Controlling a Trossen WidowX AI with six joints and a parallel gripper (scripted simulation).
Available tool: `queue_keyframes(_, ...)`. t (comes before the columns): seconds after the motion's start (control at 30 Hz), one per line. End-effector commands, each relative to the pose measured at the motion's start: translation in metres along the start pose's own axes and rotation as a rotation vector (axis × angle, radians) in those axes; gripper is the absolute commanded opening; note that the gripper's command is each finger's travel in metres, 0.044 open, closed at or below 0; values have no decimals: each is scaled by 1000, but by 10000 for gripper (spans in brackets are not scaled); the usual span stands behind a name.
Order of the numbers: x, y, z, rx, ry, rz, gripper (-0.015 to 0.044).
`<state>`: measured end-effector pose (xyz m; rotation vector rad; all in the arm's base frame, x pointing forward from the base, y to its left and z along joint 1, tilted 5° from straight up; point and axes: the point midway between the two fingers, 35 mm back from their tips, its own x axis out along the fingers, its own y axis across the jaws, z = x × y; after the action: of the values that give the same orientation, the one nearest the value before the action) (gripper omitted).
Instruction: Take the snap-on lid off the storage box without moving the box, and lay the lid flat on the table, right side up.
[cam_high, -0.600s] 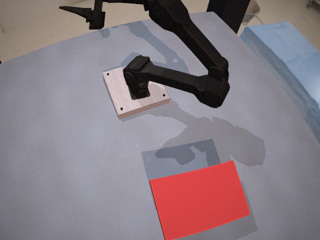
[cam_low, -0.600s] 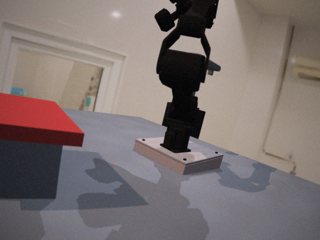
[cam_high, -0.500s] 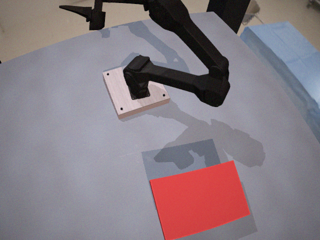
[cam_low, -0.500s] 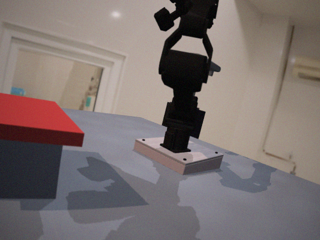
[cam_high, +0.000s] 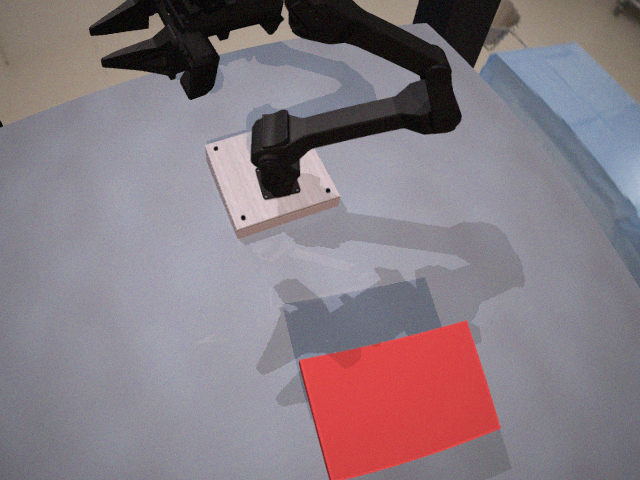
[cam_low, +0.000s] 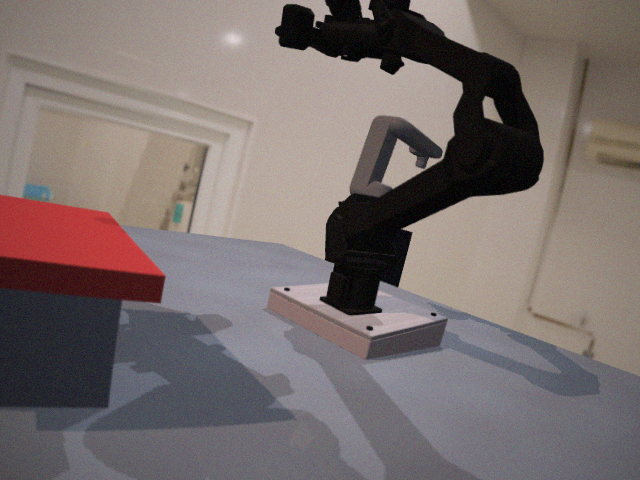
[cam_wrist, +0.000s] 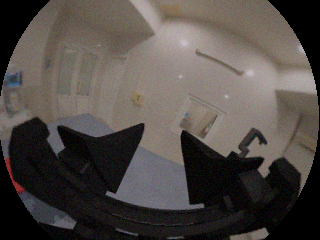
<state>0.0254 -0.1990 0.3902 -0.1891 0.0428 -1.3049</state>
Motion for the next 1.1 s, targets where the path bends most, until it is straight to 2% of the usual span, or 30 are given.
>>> queue_keyframes(0.0,14,22,-14,202,59,102,235)
queue_keyframes(0.13,20,41,-21,326,101,171,235)
queue_keyframes(0.53,20,133,-48,757,377,413,235)
queue_keyframes(0.8,-4,192,-64,939,598,511,235)
queue_keyframes(1.07,-49,248,-81,1071,854,562,235)
